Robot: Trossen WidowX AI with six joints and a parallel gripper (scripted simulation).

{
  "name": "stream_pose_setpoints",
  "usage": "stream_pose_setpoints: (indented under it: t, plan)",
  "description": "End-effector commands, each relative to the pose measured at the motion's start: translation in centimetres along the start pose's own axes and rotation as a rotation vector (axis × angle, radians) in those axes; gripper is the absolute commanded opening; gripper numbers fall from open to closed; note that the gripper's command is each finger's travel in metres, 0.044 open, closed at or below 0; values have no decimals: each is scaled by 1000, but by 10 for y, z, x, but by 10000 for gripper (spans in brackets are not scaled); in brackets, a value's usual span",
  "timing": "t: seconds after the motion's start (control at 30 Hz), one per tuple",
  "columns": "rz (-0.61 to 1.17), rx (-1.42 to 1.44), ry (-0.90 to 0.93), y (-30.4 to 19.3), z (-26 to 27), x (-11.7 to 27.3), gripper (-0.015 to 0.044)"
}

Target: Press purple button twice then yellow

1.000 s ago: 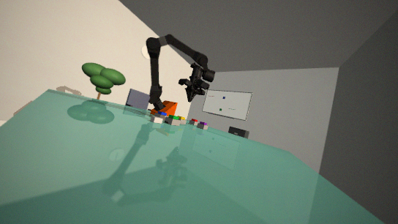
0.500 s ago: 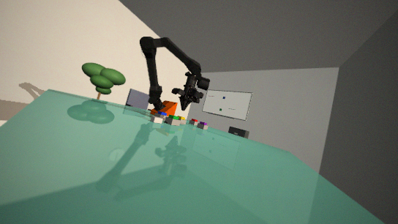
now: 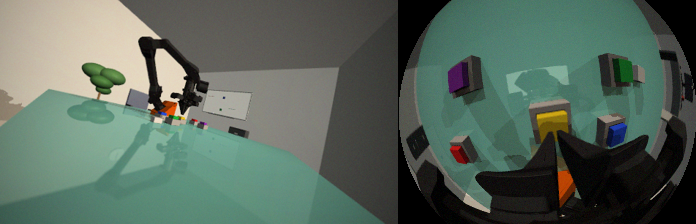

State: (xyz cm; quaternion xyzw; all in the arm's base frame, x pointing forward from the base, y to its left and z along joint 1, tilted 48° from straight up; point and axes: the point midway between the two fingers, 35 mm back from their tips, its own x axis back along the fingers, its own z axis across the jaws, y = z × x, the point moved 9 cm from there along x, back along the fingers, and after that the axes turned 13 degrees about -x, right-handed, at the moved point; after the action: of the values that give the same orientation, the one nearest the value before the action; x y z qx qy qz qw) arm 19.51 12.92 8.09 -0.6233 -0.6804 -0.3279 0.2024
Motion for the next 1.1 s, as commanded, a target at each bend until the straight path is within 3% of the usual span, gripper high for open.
stream_pose_setpoints:
  t: [0.0, 0.93, 1.07]
  plan:
    - [-4, 6, -4, 0, 0, -8, 20]
    - [-4, 6, -5, -1, -1, -20, 20]
    - [-3, 6, -3, -1, 0, 11, 20]
